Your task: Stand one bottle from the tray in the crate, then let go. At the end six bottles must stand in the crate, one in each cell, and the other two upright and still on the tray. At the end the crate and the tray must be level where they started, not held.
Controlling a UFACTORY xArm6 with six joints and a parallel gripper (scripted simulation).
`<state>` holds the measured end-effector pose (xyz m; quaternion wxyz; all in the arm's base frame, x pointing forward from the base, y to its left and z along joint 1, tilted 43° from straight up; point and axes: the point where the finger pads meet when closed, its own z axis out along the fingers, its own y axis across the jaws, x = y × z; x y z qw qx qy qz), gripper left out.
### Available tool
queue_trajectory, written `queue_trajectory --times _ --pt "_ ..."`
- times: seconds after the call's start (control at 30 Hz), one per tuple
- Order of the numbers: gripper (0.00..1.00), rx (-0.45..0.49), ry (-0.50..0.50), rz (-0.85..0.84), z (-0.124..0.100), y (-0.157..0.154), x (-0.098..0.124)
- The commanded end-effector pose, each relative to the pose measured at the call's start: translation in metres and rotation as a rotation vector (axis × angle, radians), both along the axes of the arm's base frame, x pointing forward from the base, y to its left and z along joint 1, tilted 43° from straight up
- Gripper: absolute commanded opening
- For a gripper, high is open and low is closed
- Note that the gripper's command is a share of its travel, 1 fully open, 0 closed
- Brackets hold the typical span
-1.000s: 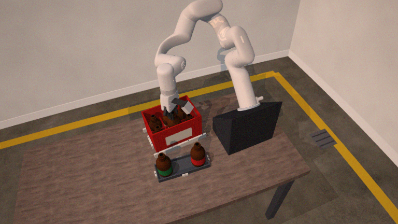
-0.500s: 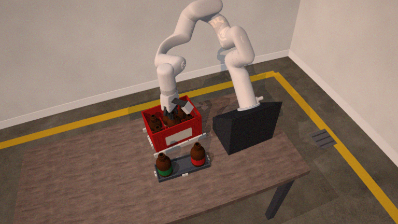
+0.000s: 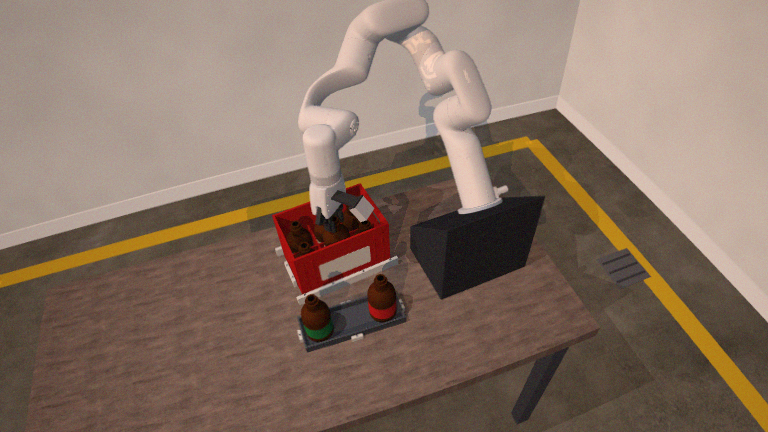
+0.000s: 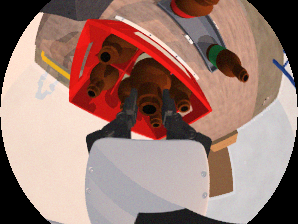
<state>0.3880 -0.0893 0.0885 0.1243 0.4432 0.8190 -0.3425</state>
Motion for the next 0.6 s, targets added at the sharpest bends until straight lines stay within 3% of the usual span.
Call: queue_trajectory --times 0.0,0.57 --pt "0.00 0.001 -0.004 0.002 -0.002 -0.002 0.001" --pt "0.00 0.001 -0.004 0.002 -0.015 -0.013 -0.001"
